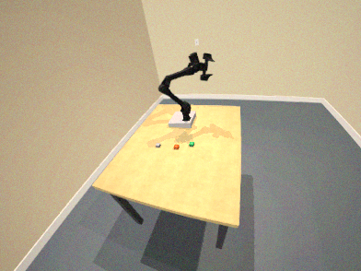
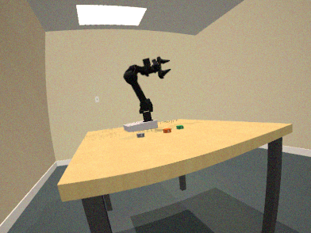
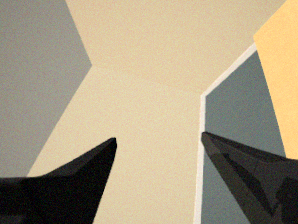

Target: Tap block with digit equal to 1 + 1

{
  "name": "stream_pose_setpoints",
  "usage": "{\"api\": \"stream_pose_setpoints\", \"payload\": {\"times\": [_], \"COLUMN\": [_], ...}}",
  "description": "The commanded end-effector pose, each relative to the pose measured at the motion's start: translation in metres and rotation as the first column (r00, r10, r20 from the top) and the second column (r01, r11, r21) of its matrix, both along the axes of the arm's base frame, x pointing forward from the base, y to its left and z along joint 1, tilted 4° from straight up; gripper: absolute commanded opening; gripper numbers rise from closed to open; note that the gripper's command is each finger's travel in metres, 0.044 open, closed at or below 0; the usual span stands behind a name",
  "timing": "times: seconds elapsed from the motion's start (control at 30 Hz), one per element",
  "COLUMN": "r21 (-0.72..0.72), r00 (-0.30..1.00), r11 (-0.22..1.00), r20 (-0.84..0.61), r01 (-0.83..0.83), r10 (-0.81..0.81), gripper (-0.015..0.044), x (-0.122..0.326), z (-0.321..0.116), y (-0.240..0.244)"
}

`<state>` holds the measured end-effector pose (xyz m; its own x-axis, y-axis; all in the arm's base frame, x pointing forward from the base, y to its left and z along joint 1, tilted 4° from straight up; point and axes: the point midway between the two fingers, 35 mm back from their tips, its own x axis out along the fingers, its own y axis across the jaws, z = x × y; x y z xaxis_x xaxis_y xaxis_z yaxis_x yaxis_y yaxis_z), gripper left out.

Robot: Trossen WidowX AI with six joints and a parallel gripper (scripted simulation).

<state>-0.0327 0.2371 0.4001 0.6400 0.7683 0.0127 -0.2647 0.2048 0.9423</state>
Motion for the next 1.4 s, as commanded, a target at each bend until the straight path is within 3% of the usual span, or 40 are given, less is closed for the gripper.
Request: {"api": "stream_pose_setpoints", "payload": {"times": [0.0,0.4,0.73,1.03,1.37], "r21": [-0.003,-0.306,-0.66,-0.885,-0.982], "r00": [1.0,0.936,0.853,0.901,0.989], "r11": [1.0,0.93,0.603,0.181,-0.159], "r20": [0.004,0.34,0.518,0.434,0.119], "r01": [0.001,0.204,0.448,0.429,0.104], "r10": [-0.001,-0.094,-0.066,-0.009,-0.086], "gripper": [0.04,0.04,0.04,0.04,0.04], "x": [0.0,0.063,0.182,0.3,0.389], "z": [0.0,-0.013,-0.055,-0.109,-0.175], "y": [0.0,0.046,0.066,0.018,-0.104]}}
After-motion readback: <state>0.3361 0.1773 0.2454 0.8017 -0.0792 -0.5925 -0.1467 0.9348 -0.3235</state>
